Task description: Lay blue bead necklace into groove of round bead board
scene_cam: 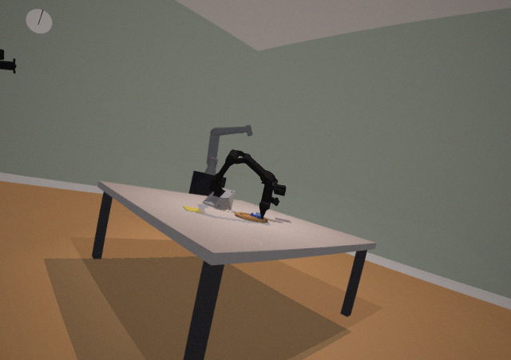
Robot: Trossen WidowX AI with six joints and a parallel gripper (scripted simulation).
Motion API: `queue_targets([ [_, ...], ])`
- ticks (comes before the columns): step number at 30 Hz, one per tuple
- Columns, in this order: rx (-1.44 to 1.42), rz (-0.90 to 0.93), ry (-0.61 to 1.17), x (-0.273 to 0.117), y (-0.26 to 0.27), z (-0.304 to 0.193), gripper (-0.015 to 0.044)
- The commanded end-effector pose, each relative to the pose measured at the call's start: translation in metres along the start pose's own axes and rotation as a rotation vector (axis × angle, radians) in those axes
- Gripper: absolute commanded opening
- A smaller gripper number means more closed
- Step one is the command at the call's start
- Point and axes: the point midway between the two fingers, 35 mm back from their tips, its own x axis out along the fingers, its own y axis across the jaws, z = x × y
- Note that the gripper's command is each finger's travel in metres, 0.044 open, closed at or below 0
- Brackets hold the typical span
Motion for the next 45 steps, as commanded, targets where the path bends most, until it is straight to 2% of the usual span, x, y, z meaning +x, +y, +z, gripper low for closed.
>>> queue_targets([
  [1, 0.000, 0.000, -0.001, -0.0003, -0.0001, 0.0001, 0.0327],
  [13, 0.000, 0.000, -0.001, -0.0003, -0.0001, 0.0001, 0.0012],
  [45, 0.000, 0.000, -0.001, -0.0003, -0.0001, 0.0001, 0.0000],
])
